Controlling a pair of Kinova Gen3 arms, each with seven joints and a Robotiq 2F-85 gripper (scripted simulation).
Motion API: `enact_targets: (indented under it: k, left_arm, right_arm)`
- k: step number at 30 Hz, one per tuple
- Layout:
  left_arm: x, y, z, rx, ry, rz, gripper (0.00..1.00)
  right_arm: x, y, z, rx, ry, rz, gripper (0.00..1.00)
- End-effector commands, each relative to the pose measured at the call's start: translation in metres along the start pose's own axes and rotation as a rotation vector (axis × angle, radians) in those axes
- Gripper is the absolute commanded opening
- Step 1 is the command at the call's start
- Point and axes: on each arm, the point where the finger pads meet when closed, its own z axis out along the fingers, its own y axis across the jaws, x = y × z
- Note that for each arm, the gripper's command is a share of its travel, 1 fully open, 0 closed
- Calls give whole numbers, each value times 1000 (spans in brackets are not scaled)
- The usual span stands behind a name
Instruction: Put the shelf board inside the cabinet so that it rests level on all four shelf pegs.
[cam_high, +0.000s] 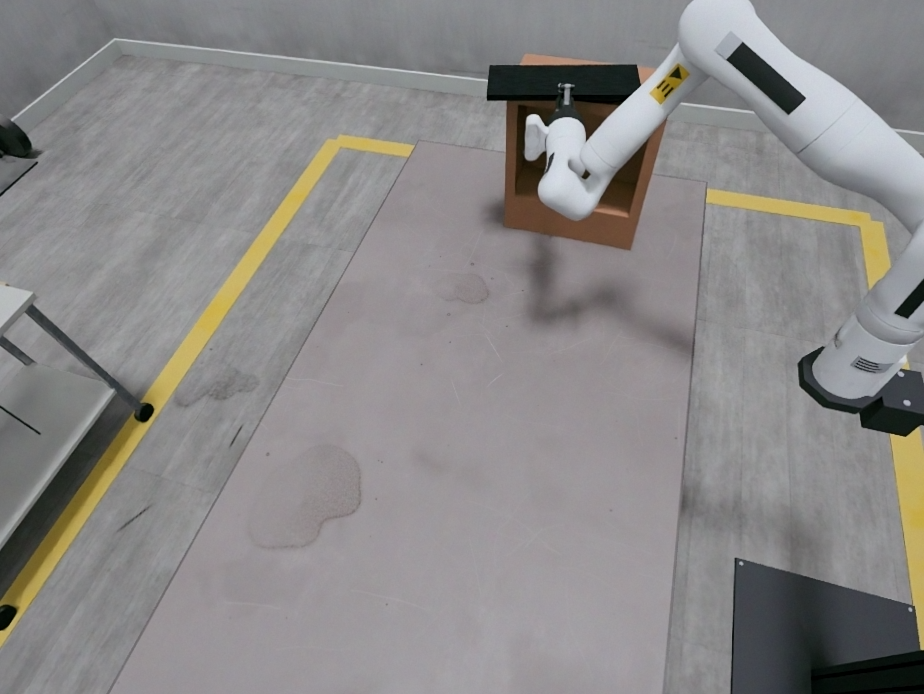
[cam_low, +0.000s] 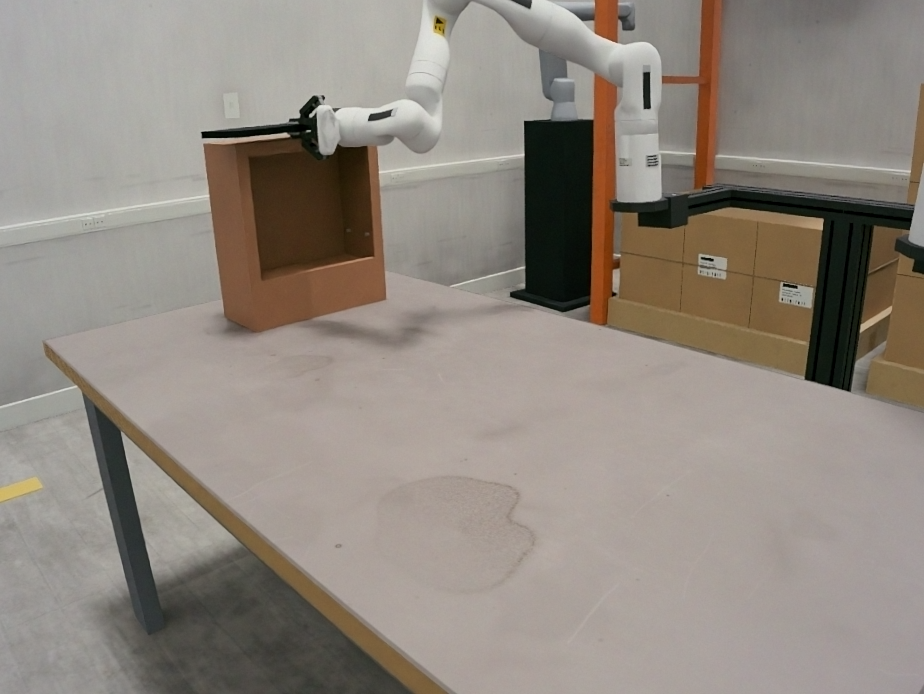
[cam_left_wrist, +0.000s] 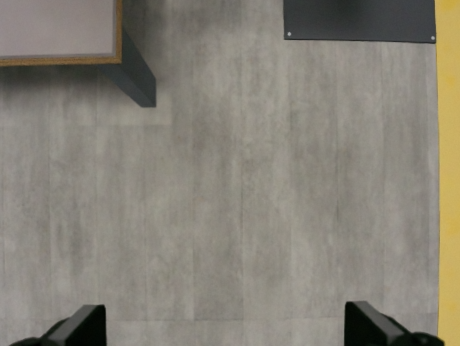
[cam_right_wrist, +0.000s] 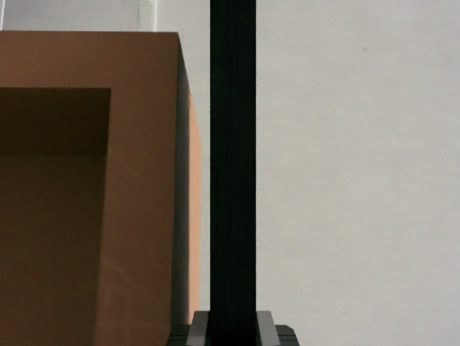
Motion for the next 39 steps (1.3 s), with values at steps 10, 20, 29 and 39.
enact_targets:
  k: [10, 20, 29, 39]
  left_arm:
    - [0, 0, -1, 0, -2, 0, 1000]
    - [0, 0, -1, 0, -2, 0, 1000]
    - [0, 0, -1, 0, -2, 0, 1000]
    - [0, 0, -1, 0, -2, 0, 1000]
  right_arm:
    - [0, 22, 0, -2, 0, 3, 194]
    - [0, 29, 0, -2, 0, 3, 194]
    - [0, 30, 0, -2, 0, 3, 194]
    - [0, 30, 0, -4, -21, 3, 194]
